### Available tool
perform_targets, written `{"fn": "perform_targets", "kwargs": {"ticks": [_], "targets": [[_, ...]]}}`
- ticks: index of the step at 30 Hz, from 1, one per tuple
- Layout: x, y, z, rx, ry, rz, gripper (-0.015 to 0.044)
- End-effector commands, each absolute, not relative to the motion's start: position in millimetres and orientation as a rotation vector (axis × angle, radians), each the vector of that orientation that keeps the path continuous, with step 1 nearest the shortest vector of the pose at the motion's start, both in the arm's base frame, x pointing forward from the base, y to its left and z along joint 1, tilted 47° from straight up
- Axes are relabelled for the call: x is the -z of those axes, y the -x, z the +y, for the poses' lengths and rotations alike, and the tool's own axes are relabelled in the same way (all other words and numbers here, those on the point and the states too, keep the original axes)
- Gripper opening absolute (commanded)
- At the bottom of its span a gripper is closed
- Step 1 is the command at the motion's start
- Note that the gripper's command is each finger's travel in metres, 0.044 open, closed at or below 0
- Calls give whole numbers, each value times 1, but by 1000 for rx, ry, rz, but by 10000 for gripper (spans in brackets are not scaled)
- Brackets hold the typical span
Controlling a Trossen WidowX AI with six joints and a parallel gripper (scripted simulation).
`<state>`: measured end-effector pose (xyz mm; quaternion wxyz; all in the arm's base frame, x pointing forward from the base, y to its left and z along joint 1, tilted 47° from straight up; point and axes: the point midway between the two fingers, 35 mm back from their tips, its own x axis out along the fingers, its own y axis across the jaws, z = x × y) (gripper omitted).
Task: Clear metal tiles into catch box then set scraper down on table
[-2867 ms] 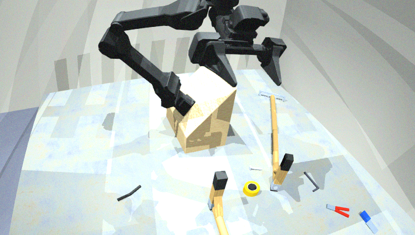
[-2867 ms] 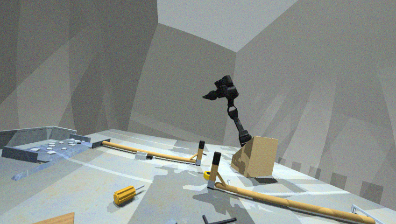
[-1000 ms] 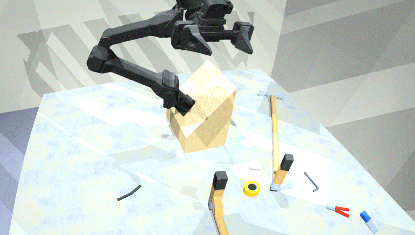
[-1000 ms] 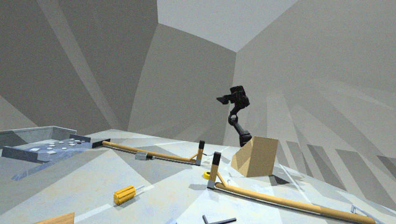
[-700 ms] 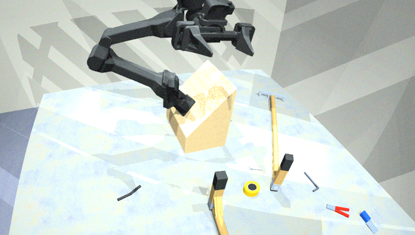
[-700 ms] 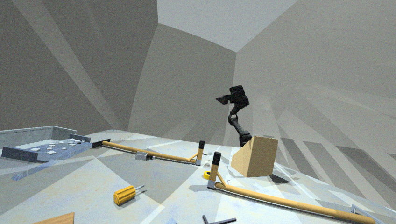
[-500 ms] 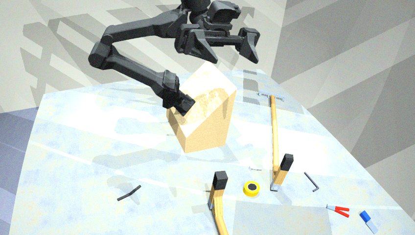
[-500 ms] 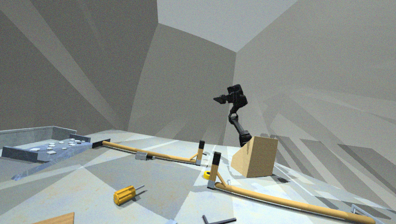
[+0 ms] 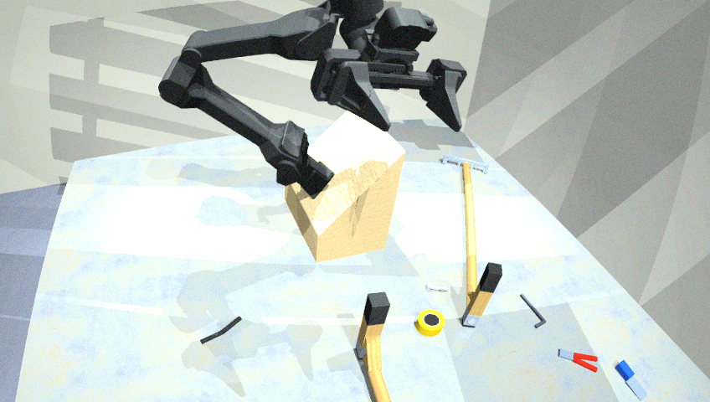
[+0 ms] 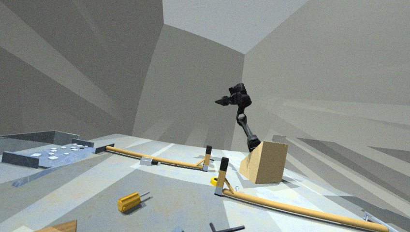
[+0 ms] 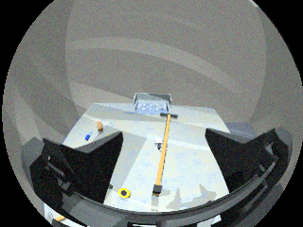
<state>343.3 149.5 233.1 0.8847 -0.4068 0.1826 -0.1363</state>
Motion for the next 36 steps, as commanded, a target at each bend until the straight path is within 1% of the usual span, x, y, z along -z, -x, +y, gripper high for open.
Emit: {"fn": "perform_targets", "kwargs": {"ticks": [1,36], "targets": [[-232,-355,146,302,838,407,440],[-207,-445,92,463,772,641,440]]}}
